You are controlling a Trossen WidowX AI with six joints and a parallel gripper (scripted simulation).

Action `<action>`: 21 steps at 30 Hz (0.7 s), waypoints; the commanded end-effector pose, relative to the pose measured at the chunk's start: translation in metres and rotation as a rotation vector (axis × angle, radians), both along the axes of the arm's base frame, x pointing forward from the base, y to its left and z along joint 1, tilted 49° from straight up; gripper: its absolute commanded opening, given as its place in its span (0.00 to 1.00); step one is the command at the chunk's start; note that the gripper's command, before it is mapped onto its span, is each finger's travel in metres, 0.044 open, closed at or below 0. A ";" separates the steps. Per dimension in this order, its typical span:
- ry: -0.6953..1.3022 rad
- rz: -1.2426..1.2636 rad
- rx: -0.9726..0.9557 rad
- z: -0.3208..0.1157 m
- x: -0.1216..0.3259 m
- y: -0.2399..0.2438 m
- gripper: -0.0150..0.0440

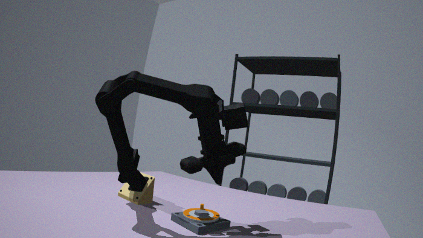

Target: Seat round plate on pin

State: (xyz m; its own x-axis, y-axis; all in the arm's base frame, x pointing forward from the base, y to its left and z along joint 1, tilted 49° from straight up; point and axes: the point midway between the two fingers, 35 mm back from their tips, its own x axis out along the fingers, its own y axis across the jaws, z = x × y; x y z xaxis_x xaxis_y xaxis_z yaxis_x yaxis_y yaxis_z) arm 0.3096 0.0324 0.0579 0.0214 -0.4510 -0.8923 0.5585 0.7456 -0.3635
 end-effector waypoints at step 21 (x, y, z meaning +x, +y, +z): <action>0.417 0.314 -0.332 -0.057 -0.066 -0.035 0.25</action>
State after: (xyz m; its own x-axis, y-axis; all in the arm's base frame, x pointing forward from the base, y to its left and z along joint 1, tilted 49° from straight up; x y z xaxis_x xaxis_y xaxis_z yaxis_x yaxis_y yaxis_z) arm 0.2481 0.0088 0.0092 -0.1138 -0.7282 -0.6759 0.1022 0.6681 -0.7370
